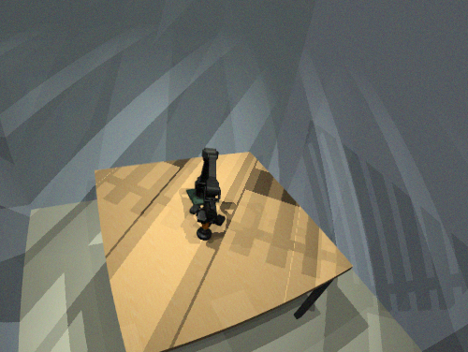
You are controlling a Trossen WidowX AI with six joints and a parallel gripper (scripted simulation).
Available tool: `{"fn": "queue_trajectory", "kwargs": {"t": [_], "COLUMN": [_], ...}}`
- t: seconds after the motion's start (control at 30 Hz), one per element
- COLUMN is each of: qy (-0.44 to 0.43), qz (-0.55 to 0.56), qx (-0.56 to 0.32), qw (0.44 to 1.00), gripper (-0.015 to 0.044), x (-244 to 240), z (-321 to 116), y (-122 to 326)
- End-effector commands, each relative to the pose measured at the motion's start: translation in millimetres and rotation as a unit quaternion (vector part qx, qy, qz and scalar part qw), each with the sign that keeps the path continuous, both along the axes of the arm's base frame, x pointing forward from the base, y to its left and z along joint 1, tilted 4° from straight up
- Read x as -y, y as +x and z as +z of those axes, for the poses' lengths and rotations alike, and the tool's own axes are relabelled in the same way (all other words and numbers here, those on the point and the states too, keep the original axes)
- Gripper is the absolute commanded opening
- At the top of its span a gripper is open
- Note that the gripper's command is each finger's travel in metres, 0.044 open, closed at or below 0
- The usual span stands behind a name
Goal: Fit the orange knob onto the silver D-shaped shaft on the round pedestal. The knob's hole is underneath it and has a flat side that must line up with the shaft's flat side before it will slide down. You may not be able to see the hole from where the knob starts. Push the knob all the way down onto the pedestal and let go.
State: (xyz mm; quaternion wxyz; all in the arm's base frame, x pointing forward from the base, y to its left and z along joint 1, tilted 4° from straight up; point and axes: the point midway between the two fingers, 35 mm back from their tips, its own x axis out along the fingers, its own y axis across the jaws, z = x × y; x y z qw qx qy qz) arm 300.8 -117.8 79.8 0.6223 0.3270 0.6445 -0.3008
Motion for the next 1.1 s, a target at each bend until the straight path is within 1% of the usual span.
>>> {"fn": "queue_trajectory", "kwargs": {"t": [0.0,0.3,1.07], "qy": [-0.002,-0.002,-0.002], "qz": [-0.002,-0.002,-0.002], "qx": [0.000,0.000,0.000], "qw": [1.000,1.000,1.000], "gripper": [0.0000,0.0000,0.0000], "x": [2.0,5.3,2.3], "z": [1.1,2.1,-2.0], "y": [2.4,8.4,2.9]}}
